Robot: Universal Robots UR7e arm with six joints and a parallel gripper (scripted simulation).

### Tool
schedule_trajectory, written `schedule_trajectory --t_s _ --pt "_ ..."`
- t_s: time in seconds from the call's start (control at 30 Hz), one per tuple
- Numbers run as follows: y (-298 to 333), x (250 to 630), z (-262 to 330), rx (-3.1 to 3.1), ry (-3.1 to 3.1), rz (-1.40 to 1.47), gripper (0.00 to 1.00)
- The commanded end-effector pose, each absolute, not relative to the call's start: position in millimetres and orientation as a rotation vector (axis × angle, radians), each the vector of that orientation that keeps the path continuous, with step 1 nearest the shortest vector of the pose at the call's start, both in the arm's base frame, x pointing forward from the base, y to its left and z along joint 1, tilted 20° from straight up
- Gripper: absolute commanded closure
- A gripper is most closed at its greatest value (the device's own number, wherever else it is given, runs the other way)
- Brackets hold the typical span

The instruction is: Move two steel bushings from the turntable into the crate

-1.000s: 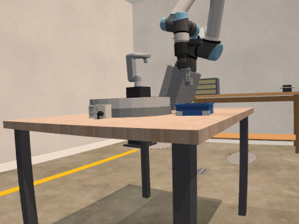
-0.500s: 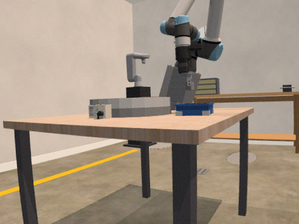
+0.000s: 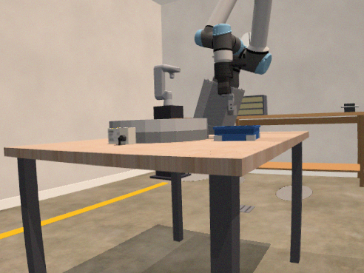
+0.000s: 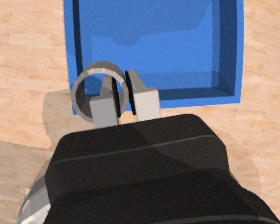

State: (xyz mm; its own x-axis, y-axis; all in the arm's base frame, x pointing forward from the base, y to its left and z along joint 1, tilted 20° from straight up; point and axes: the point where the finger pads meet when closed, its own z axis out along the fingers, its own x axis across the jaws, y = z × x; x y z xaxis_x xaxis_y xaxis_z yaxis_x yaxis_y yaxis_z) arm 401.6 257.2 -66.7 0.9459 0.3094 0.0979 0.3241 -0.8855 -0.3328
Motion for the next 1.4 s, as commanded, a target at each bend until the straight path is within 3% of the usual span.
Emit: schedule_trajectory --t_s 0.0,1.37 --pt "260.4 402.6 -72.8 -2.751 -0.462 -0.063 1.0" --pt "272.2 402.7 -97.0 -2.752 -0.461 -0.063 1.0"
